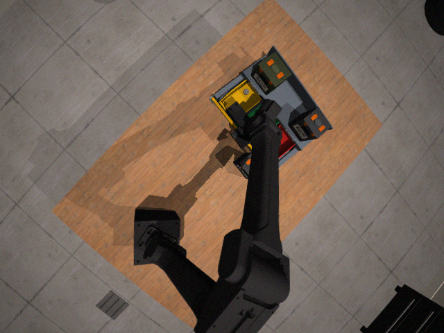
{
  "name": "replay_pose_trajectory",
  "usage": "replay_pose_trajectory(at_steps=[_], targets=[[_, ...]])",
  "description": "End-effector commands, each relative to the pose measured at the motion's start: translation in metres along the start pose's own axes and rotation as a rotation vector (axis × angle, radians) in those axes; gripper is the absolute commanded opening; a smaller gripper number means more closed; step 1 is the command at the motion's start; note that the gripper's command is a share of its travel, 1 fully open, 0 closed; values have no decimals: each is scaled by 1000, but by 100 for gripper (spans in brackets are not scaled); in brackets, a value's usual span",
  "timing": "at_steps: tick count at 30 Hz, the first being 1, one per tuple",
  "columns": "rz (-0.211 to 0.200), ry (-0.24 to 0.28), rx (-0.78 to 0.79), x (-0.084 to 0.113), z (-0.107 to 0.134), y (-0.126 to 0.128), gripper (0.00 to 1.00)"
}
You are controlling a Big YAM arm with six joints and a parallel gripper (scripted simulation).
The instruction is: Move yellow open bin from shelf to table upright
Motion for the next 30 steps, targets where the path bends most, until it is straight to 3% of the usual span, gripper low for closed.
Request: replay_pose_trajectory(at_steps=[1,15,16,30], targets=[[-4,-3,4,-8,4,1,43],[-4,-3,4,-8,4,1,43],[-4,-3,4,-8,4,1,0],[-5,-2,5,-7,4,1,0]])
Point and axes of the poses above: the point where the finger pads meet when closed, its own x axis back along the fingers, its own y axis across the jaws, z = x × y, the point moved 8 cm from there along x, back along the fingers, and after that the axes turned 4 degrees about x, right-handed, at the moved point
